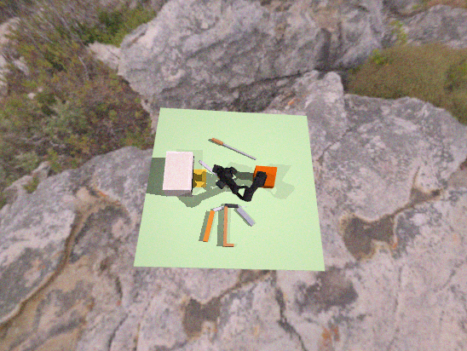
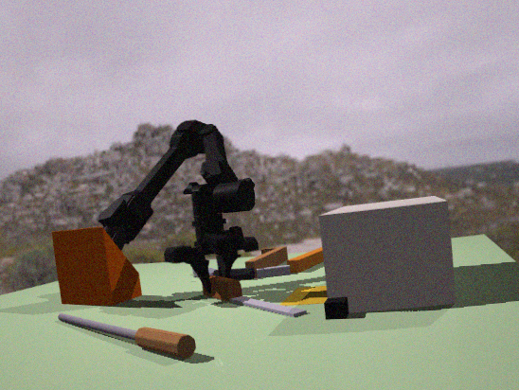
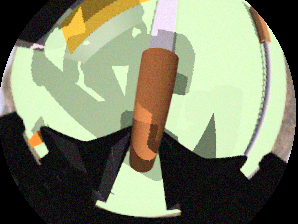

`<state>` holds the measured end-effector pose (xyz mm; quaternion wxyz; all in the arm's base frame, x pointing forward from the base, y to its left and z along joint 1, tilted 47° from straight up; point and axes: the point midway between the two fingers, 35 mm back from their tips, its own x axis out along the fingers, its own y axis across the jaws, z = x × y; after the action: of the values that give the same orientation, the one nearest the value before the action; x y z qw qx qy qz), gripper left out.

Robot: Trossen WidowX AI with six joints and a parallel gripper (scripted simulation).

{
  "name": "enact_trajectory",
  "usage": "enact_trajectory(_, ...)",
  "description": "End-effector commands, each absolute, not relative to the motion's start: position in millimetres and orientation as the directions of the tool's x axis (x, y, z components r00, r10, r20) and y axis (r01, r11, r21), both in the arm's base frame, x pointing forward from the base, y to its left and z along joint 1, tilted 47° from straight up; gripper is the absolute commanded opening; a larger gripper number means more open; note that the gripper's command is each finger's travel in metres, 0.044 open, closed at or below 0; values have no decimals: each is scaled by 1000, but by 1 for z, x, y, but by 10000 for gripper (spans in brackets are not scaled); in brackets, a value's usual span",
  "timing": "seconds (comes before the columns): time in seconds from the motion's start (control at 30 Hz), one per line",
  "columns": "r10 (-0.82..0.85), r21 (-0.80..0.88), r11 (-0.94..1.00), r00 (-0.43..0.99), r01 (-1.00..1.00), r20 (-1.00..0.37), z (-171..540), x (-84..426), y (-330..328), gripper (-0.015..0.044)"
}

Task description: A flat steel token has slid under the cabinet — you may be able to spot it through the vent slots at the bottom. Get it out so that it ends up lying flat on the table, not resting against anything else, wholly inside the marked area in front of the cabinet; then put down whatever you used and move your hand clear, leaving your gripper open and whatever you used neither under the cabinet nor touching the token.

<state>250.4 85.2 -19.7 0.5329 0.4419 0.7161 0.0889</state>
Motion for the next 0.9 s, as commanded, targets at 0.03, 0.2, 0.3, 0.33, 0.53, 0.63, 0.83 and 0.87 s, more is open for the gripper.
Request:
enact_trajectory(0.03,729,602,590,-35,539,-683,-14,250,89,0)
enact_trajectory(0.2,730,602,590,-36,539,-683,-10,249,93,0)
enact_trajectory(0.3,730,602,589,-36,539,-683,-8,249,95,0)
enact_trajectory(0.33,730,602,589,-36,539,-683,-7,249,95,0)
enact_trajectory(0.53,730,602,589,-36,539,-683,-2,247,100,0)
enact_trajectory(0.63,730,602,589,-36,539,-683,0,247,102,0)
enact_trajectory(0.83,730,602,589,-36,539,-682,5,246,106,0)
enact_trajectory(0.87,730,602,589,-36,539,-682,5,246,107,0)
